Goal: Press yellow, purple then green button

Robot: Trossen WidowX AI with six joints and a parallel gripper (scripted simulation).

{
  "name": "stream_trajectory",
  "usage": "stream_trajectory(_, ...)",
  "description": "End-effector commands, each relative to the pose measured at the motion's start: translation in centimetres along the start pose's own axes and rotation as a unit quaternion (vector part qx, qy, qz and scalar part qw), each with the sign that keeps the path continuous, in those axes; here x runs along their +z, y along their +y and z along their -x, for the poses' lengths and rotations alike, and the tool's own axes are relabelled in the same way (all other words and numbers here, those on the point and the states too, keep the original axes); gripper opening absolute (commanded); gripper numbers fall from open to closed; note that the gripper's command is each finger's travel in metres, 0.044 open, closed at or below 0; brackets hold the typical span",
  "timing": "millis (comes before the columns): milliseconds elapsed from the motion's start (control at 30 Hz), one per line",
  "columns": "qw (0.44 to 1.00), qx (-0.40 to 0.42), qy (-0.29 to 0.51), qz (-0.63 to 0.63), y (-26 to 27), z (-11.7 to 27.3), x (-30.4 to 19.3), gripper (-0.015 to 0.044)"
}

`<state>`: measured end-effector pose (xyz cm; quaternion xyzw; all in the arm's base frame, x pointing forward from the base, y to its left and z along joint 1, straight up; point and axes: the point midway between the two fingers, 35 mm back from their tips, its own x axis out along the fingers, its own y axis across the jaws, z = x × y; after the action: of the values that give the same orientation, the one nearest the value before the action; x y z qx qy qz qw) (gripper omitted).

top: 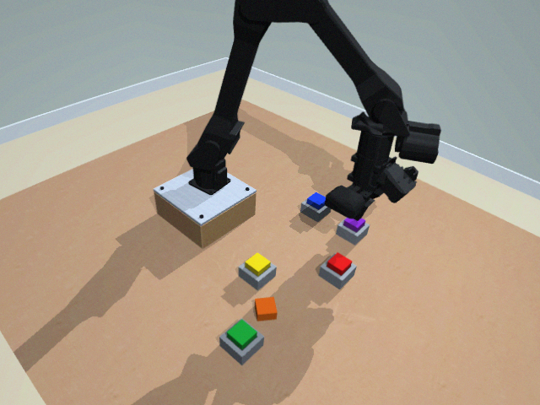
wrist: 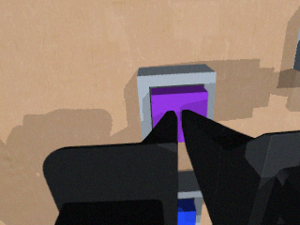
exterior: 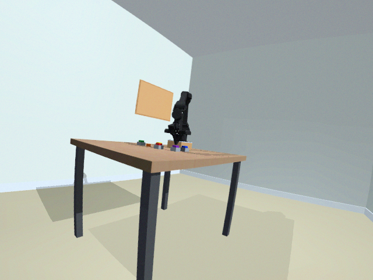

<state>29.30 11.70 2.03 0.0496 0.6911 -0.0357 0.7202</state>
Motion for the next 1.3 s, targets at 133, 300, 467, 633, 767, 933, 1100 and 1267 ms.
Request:
stream_trajectory(133, 1.0, -0.003, 0.005, -0.002, -0.2, -1.3, -0.3, 0.002)
stream_trajectory(300, 1.0, -0.003, 0.005, -0.002, -0.2, -1.3, -0.3, 0.002)
stream_trajectory(467, 1.0, -0.003, 0.005, -0.002, -0.2, -1.3, -0.3, 0.002)
stream_trajectory(633, 1.0, -0.003, 0.005, -0.002, -0.2, -1.3, -0.3, 0.002)
stream_trajectory(767, 1.0, -0.003, 0.005, -0.002, -0.2, -1.3, -0.3, 0.002)
stream_trajectory(933, 1.0, -0.003, 0.005, -0.002, -0.1, 1.9, -0.2, 0.002)
stream_trajectory(1100, 1.0, -0.003, 0.005, -0.002, -0.1, 2.1, -0.3, 0.002)
stream_trajectory(1267, 1.0, -0.003, 0.005, -0.002, -0.1, 7.3, -0.1, 0.002)
